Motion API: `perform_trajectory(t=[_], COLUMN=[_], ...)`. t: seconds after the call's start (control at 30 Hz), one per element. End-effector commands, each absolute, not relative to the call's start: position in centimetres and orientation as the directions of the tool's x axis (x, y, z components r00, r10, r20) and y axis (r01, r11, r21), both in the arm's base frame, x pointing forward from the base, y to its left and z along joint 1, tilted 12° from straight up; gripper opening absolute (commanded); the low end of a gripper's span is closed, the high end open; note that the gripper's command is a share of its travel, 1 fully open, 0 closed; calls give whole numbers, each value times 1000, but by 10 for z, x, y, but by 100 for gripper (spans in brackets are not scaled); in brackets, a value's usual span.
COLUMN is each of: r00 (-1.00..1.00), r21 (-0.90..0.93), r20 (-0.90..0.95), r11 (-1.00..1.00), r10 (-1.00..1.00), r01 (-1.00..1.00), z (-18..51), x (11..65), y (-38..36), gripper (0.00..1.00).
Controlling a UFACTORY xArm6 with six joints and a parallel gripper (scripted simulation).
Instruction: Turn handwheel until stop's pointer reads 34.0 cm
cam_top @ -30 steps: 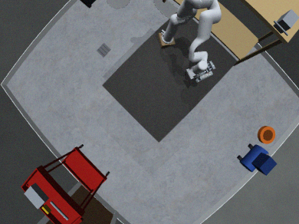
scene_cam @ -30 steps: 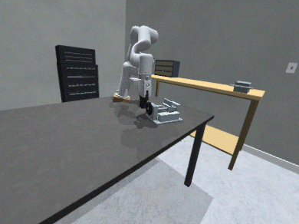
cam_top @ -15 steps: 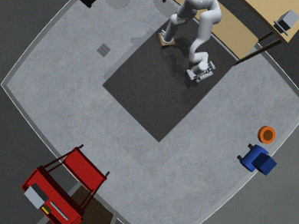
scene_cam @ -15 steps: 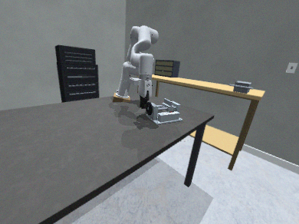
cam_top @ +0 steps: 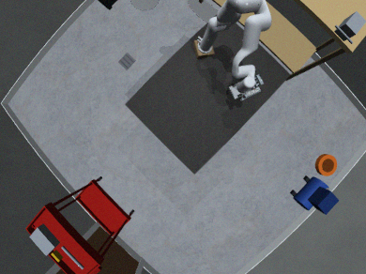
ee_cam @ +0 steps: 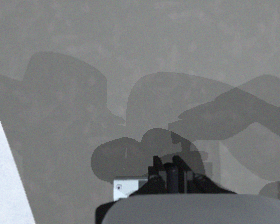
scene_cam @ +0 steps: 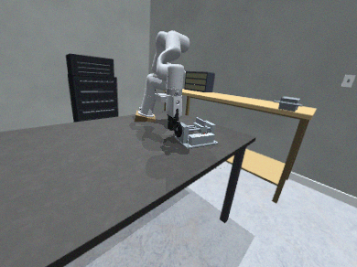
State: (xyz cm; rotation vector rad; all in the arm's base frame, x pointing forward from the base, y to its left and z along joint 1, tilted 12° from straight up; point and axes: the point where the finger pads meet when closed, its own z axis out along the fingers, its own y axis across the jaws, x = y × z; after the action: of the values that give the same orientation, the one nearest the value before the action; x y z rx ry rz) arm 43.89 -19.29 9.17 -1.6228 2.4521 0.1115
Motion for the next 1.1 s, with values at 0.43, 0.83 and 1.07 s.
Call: perform_trajectory(t=[0.43, 0.83, 1.07], r00=[-378, -378, -378], r21=[-49, -49, -49], r20=[-206, -206, -206], r11=[395, 395, 395], r10=[-903, -903, -903], r01=[-917, -917, -917], z=[84, 70, 57], x=[453, 459, 459], y=[-197, -197, -194], gripper=[6, 6, 6])
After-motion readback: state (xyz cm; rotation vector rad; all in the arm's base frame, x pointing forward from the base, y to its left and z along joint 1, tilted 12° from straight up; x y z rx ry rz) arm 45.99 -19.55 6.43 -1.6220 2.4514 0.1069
